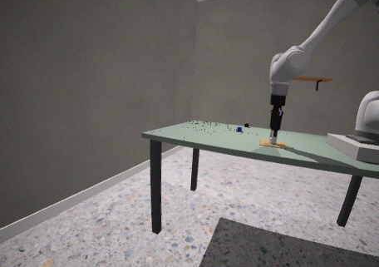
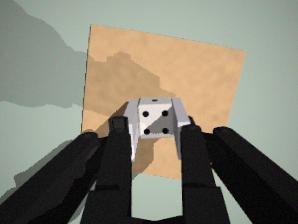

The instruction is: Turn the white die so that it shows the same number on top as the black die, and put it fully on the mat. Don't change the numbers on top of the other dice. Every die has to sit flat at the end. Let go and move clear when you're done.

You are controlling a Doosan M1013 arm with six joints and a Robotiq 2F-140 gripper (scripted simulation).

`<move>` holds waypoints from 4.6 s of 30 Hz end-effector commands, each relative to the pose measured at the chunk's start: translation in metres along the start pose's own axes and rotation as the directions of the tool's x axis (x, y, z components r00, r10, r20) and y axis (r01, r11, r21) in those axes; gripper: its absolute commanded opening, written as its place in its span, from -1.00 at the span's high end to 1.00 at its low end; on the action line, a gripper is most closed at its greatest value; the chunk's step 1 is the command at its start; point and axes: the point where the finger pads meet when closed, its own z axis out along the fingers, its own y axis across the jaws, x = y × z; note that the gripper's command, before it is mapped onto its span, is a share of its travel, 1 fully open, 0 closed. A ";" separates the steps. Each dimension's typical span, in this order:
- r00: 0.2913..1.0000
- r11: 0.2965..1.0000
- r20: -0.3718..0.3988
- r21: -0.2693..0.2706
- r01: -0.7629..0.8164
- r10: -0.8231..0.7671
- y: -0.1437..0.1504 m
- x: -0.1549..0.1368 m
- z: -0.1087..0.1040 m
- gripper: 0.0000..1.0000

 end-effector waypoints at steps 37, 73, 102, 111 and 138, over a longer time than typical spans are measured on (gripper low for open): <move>1.000 1.000 0.003 -0.004 0.008 -0.008 0.002 -0.003 0.005 0.51; 1.000 1.000 0.003 -0.004 0.008 -0.008 0.002 -0.003 0.005 0.43; 1.000 1.000 0.003 -0.004 0.008 -0.008 0.002 -0.003 -0.006 0.30; 1.000 1.000 0.003 -0.004 0.008 -0.008 0.002 -0.003 -0.038 0.30; 1.000 1.000 0.003 -0.004 0.008 -0.008 0.002 -0.003 -0.085 -1.00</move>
